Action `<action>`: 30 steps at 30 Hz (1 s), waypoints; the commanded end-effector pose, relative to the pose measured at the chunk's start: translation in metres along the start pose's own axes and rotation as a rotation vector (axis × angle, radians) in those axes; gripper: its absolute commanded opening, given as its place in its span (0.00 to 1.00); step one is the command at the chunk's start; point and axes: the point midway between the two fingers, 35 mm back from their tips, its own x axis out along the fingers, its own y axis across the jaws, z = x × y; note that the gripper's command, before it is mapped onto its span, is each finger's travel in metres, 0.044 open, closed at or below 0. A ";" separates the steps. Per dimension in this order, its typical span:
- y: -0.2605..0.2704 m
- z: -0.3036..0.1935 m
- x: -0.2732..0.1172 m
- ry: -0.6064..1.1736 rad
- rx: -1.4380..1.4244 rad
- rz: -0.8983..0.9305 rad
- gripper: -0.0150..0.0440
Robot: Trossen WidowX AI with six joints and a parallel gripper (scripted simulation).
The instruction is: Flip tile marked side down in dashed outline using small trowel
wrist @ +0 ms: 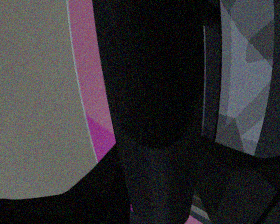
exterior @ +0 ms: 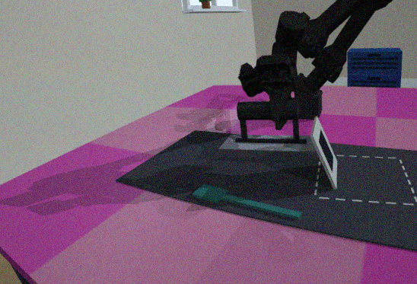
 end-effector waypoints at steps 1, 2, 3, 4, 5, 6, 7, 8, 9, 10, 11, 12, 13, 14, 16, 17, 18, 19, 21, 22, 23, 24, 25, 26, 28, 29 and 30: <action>0.007 -0.012 -0.003 -0.001 -0.010 0.018 0.25; 0.007 -0.015 -0.003 -0.001 -0.010 0.018 0.25; 0.006 -0.018 -0.003 -0.001 -0.010 0.018 0.25; 0.006 -0.021 -0.003 -0.001 -0.010 0.018 0.25; 0.006 -0.023 -0.002 -0.001 -0.010 0.018 0.25; 0.006 -0.026 -0.002 0.000 -0.010 0.018 0.25; 0.005 -0.028 -0.001 0.000 -0.009 0.018 0.25; 0.005 -0.031 -0.001 0.000 -0.009 0.018 0.25; 0.004 -0.033 0.000 0.000 -0.009 0.018 0.25; 0.003 -0.035 0.000 0.000 -0.009 0.018 0.25; 0.003 -0.037 0.001 0.000 -0.009 0.018 0.25; 0.003 -0.038 0.001 0.000 -0.009 0.018 0.25; 0.003 -0.038 0.001 0.000 -0.009 0.018 0.25; 0.003 -0.038 0.001 0.000 -0.009 0.018 0.25; 0.003 -0.038 0.001 0.000 -0.009 0.018 0.25; 0.003 -0.037 0.001 0.000 -0.009 0.017 0.25; 0.004 -0.035 0.000 -0.001 -0.010 0.017 0.25; 0.006 -0.030 -0.001 -0.002 -0.010 0.016 0.25; 0.011 -0.019 -0.004 -0.004 -0.011 0.014 0.25; 0.013 -0.014 -0.006 -0.004 -0.012 0.014 0.25; 0.015 -0.008 -0.008 -0.004 -0.012 0.014 0.25; 0.017 -0.003 -0.010 -0.004 -0.012 0.014 0.25; 0.019 0.003 -0.012 -0.004 -0.013 0.014 0.25; 0.021 0.008 -0.014 -0.004 -0.013 0.015 0.25; 0.025 0.018 -0.018 -0.003 -0.012 0.017 0.25; 0.026 0.021 -0.019 -0.002 -0.012 0.017 0.25; 0.026 0.022 -0.020 -0.002 -0.012 0.017 0.25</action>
